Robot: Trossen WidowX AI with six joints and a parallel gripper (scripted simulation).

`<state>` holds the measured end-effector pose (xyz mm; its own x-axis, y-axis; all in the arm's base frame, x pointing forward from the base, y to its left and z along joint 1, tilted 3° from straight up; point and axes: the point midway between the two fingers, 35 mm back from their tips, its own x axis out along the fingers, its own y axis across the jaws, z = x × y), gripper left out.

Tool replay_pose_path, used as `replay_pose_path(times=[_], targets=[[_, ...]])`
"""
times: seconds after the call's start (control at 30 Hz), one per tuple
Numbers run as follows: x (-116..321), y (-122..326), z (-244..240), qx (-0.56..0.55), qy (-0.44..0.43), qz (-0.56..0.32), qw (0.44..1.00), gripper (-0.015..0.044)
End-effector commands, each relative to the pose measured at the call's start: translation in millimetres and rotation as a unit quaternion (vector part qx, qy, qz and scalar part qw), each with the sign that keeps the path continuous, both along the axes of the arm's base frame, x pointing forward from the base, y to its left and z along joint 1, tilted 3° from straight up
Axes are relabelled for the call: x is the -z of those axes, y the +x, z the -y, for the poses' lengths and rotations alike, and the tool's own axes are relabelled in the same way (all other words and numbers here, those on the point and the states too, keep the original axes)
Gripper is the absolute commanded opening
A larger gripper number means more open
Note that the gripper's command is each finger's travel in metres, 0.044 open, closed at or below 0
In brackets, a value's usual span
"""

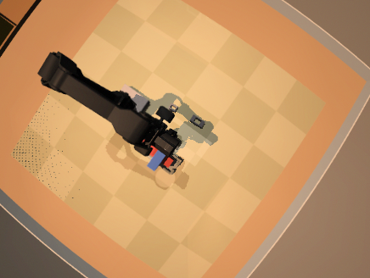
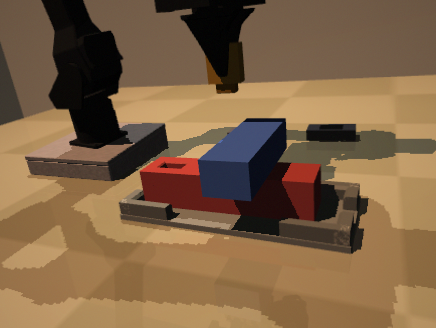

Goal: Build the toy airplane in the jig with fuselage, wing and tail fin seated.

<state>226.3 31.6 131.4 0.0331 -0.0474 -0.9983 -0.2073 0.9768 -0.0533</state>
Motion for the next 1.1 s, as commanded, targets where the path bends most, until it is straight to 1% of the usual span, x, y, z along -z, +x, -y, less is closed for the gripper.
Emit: replay_pose_path(times=[0.0, 1.0, 1.07], targets=[[2, 0, 12, 0.000, 0.000, 0.000, 1.000, 0.0000], [17, -15, 102, 0.015, -0.008, 0.001, 1.000, 0.0000], [17, -15, 102, 0.015, -0.008, 0.001, 1.000, 0.0053]])
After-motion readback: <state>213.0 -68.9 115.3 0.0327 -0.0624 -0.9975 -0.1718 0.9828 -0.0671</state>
